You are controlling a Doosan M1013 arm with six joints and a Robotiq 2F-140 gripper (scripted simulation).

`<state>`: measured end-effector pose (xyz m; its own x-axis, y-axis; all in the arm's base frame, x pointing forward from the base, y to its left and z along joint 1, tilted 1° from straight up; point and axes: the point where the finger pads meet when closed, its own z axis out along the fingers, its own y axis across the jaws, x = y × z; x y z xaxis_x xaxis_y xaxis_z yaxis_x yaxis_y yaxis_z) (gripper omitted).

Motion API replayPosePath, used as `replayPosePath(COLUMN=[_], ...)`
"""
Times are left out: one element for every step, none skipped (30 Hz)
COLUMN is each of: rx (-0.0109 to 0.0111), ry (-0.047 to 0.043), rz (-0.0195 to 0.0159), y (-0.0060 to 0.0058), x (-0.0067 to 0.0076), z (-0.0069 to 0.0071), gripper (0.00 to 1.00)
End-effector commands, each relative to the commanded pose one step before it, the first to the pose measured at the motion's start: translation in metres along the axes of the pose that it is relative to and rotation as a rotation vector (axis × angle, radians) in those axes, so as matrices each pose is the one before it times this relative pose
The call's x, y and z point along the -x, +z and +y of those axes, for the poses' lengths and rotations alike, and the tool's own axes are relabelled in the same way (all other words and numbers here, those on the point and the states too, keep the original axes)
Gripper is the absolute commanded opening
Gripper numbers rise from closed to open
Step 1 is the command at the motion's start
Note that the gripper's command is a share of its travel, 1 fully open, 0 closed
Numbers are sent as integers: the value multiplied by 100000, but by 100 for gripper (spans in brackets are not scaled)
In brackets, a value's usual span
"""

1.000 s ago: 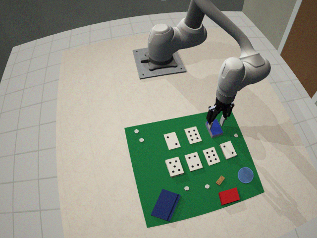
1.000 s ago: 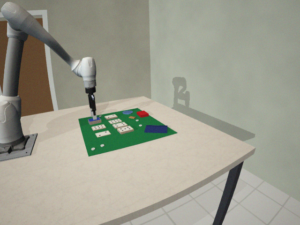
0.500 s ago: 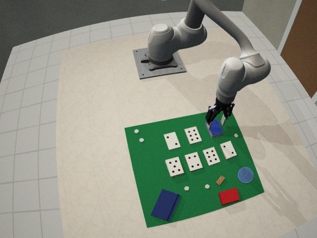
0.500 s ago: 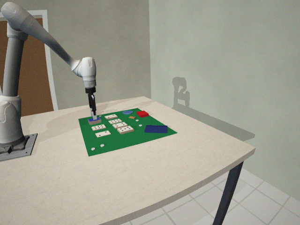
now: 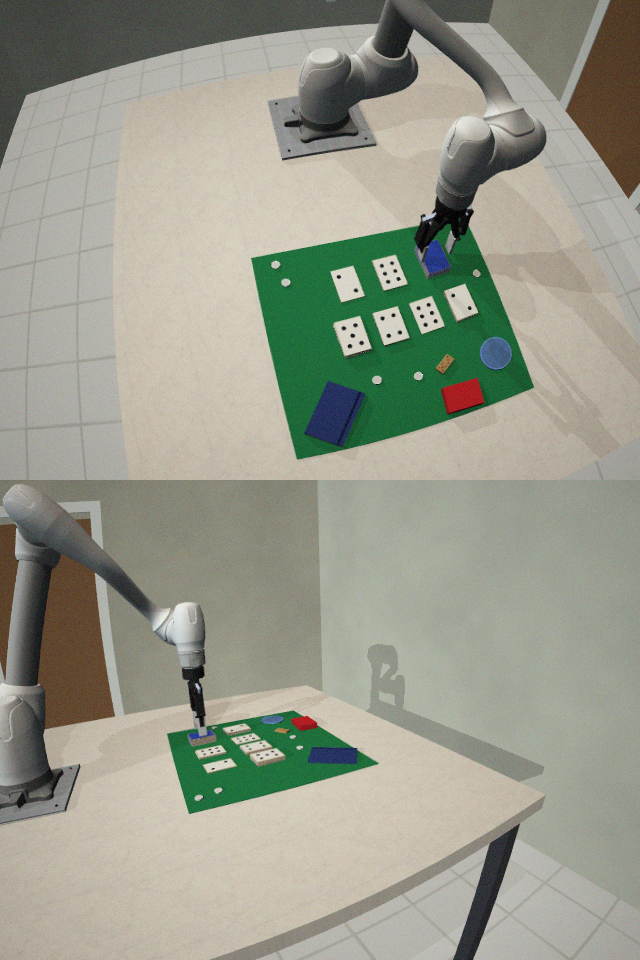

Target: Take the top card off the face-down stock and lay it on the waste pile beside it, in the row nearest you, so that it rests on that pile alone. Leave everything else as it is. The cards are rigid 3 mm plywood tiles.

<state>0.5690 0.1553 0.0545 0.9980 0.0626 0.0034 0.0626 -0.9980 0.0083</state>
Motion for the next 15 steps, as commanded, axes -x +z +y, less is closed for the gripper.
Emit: replayPosePath(rx=[-20, 0, 0, 0, 0, 0, 0, 0, 0, 0, 0, 0, 0, 0, 0], ry=[-3, 0, 0, 0, 0, 0, 0, 0, 0, 0, 0, 0, 0, 0, 0], rz=[7, 0, 0, 0, 0, 0, 0, 0, 0, 0, 0, 0, 0, 0, 0], y=[91, 56, 0, 0, 59, 61, 61, 60, 58, 55, 52, 47, 42, 36, 29], x=[1, 0, 0, 0, 0, 0, 0, 0, 0, 0, 0, 0, 0, 0, 0], z=[-4, 0, 0, 0, 0, 0, 0, 0, 0, 0, 0, 0, 0, 0, 0], gripper=[50, 50, 50, 50, 50, 50, 50, 50, 50, 50, 50, 50, 50, 50, 50])
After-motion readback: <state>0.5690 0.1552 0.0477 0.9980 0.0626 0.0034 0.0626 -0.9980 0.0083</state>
